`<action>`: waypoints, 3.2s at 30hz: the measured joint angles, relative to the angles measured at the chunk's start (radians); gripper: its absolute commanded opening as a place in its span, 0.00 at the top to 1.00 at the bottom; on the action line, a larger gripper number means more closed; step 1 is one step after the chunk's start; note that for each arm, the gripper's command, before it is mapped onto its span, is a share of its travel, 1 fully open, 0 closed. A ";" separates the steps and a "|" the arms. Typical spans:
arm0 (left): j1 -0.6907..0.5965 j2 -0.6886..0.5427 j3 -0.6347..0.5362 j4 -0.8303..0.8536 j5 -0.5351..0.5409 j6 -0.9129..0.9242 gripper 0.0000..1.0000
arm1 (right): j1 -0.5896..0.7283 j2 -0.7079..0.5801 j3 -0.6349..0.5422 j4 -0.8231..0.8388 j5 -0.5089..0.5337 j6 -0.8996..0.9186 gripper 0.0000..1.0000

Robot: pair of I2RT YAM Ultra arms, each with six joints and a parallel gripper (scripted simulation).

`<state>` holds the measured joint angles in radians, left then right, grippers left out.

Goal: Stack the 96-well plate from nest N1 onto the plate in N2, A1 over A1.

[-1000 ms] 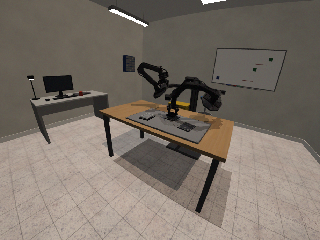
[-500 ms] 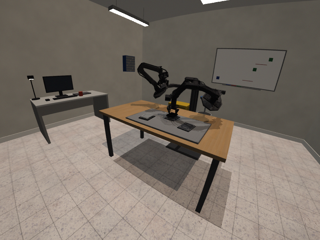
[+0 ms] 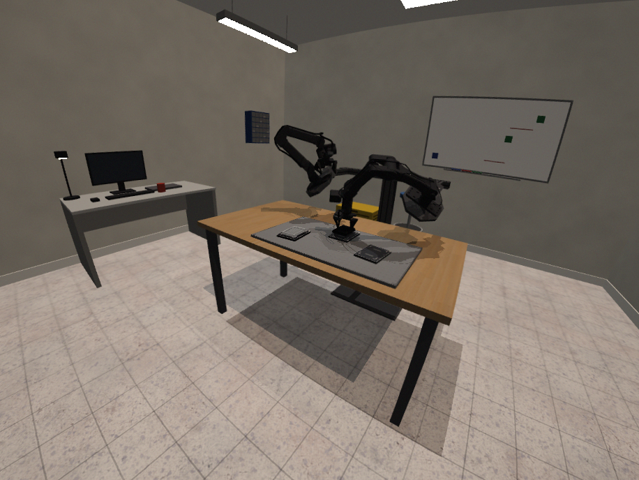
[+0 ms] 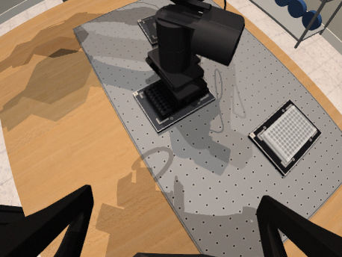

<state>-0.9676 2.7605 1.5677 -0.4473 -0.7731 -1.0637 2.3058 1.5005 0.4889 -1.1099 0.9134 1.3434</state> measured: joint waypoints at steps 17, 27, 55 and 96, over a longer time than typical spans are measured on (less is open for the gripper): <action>0.026 0.028 0.024 0.031 -0.002 0.048 0.21 | 0.000 0.000 0.000 0.000 0.000 0.000 0.00; 0.030 0.029 0.060 -0.022 0.000 0.037 0.21 | 0.000 0.000 0.000 0.000 0.000 0.000 0.00; 0.030 0.029 0.060 -0.057 0.000 0.018 0.21 | 0.000 0.000 0.000 0.000 0.000 0.000 0.00; 0.002 0.029 0.011 -0.021 0.000 -0.005 0.21 | 0.000 0.000 0.000 0.000 0.000 0.000 0.00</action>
<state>-0.9661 2.7892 1.5787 -0.4686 -0.7731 -1.0691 2.3058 1.5005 0.4889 -1.1099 0.9134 1.3434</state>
